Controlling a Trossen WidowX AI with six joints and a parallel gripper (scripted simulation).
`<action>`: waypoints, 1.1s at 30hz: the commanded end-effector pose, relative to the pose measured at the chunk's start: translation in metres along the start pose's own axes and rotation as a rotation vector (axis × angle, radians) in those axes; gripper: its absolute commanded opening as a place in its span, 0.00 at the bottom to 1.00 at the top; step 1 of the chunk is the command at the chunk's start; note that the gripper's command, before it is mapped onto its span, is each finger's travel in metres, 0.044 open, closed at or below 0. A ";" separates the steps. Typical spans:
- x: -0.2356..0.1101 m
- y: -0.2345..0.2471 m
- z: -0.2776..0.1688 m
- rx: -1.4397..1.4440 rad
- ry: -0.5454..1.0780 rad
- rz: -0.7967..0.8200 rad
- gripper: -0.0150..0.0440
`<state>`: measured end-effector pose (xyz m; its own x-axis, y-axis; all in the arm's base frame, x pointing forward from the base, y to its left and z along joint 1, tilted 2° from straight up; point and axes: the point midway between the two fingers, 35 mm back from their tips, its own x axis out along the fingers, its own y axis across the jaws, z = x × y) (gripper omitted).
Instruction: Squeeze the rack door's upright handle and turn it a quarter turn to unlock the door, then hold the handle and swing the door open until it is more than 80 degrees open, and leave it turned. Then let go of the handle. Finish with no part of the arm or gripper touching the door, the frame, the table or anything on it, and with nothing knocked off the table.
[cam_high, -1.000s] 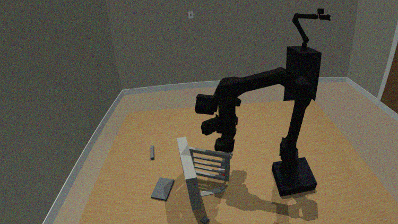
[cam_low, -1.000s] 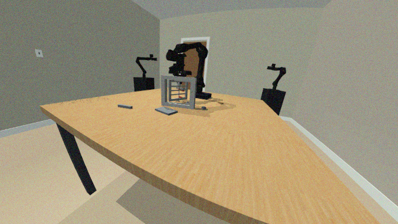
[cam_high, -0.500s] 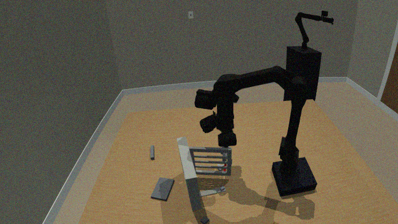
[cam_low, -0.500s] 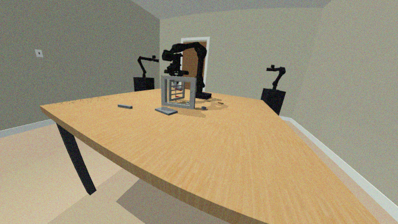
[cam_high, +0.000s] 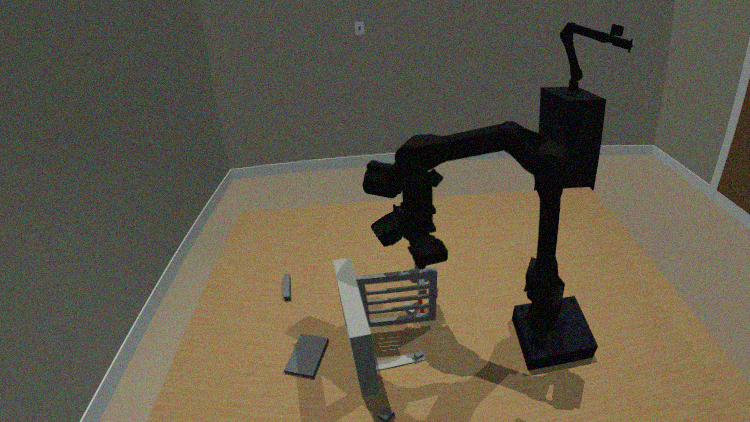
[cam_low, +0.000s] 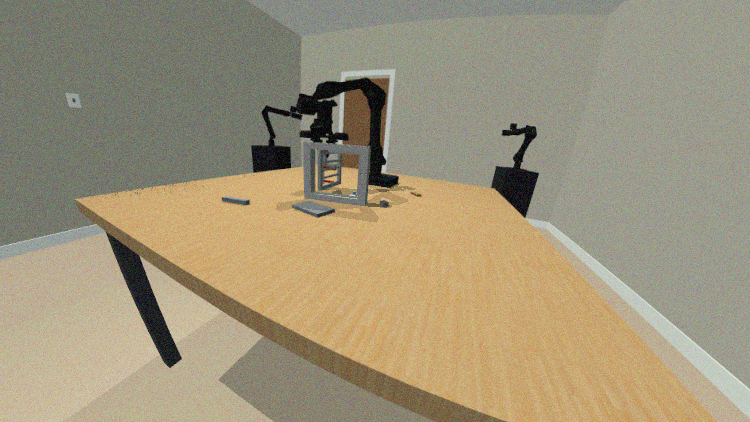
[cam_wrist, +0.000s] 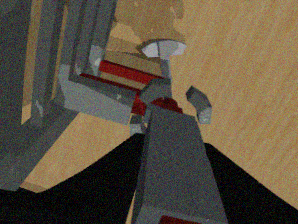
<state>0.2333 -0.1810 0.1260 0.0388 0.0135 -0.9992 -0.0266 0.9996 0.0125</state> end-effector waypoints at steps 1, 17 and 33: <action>-0.001 -0.007 0.003 -0.077 0.001 0.004 0.28; -0.001 -0.020 0.006 -0.169 0.001 0.003 0.28; -0.001 -0.020 0.006 -0.169 0.001 0.003 0.74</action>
<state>0.2393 -0.2008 0.1265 0.0346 0.0147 -0.9993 -0.1902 0.9817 0.0079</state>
